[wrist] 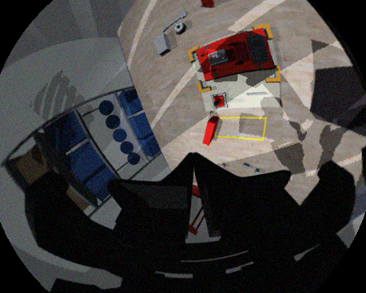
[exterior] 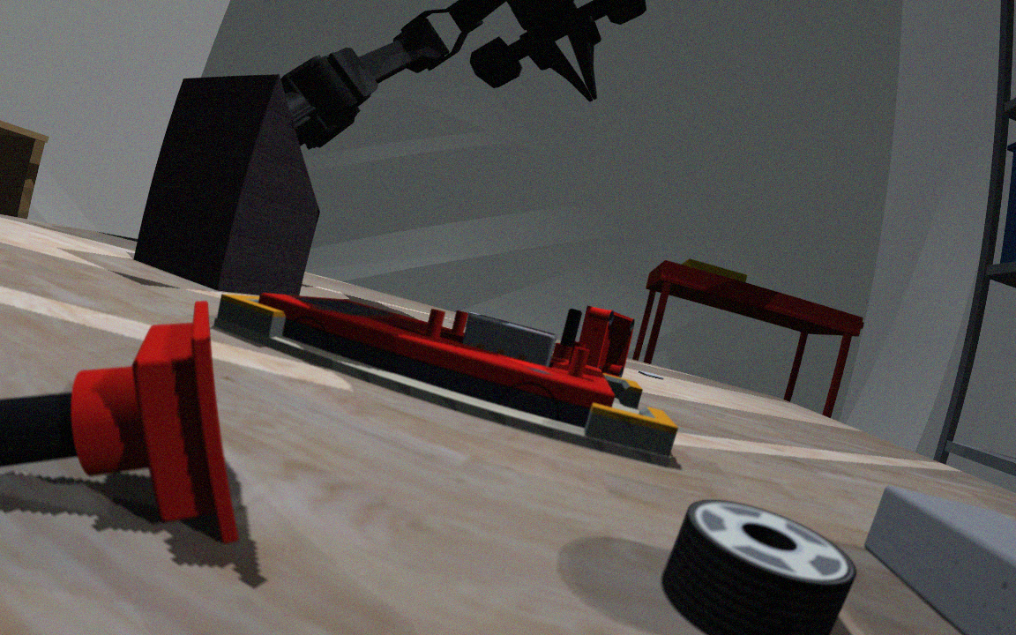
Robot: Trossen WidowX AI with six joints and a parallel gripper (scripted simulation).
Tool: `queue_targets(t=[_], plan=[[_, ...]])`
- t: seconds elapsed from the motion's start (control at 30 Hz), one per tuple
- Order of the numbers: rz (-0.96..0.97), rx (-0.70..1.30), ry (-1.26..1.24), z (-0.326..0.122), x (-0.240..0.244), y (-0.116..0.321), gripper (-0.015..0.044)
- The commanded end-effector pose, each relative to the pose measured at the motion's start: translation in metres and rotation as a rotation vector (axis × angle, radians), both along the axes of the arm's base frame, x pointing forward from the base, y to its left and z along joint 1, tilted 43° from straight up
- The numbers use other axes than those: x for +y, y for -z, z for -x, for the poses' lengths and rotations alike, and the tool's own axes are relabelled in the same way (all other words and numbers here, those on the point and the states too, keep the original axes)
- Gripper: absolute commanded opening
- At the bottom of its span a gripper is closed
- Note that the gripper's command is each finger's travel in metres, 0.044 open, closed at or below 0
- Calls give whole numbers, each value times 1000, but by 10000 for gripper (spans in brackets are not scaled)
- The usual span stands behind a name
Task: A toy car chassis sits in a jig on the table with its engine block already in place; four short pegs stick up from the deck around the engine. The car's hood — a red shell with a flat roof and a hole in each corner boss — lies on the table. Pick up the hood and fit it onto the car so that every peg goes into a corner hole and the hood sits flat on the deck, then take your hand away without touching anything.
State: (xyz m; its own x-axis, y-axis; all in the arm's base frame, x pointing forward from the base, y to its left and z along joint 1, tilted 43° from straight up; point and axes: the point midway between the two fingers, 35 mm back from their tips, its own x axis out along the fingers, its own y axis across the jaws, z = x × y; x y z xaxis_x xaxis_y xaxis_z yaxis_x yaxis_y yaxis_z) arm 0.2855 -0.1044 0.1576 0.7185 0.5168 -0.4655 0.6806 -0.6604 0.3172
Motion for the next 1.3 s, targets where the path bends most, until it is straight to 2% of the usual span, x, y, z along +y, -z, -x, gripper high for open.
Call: queue_targets(t=[0.0, 0.5, 0.77, 1.07, 1.27], plan=[[-29, 155, -113, -33, 40, 10, 0], [-12, 585, -297, -79, 174, 48, 0], [-11, 591, -298, -80, 178, 50, 0], [-13, 590, -298, -87, 205, 80, 0], [-13, 590, -298, -87, 206, 81, 0]])
